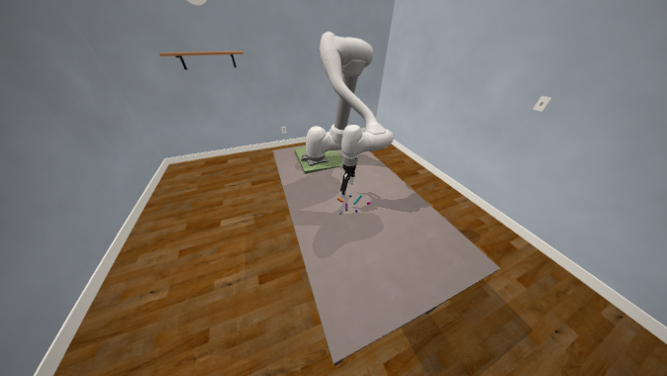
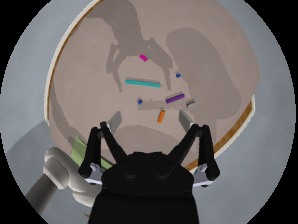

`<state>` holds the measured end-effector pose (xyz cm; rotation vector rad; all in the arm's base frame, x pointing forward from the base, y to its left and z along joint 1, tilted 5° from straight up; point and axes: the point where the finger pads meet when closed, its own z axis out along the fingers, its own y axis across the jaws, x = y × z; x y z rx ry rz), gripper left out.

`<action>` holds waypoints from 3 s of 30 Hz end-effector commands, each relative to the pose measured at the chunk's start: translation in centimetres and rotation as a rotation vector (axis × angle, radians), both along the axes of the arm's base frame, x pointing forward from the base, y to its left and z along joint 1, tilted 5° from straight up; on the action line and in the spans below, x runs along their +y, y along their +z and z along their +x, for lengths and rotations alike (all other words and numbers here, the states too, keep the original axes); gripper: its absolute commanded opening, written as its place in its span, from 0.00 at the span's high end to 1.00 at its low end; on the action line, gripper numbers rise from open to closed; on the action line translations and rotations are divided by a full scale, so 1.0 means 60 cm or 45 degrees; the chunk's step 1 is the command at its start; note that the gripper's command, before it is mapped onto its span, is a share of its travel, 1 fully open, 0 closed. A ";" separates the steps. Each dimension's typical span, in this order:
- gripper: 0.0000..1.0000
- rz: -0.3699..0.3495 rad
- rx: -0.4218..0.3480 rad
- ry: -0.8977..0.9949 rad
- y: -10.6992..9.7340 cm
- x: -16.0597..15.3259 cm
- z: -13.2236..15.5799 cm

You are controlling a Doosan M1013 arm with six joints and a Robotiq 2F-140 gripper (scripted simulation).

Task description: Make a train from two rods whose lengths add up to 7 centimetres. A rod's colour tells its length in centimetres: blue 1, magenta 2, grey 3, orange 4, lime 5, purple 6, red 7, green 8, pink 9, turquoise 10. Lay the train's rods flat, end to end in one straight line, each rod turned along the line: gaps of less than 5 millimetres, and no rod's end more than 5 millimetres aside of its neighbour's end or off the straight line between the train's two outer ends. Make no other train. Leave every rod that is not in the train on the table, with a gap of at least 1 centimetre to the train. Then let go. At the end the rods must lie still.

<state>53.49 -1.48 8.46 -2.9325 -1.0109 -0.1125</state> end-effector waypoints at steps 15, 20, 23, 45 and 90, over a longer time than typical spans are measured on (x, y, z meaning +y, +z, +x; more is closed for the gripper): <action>0.00 0.000 0.000 0.000 0.000 0.000 0.000; 0.00 0.000 0.000 0.000 0.000 0.000 0.000; 0.00 0.000 0.000 0.000 0.000 0.000 0.000; 0.00 0.000 0.000 0.000 0.000 0.000 0.000; 0.00 0.036 0.038 -0.634 0.007 -0.028 0.028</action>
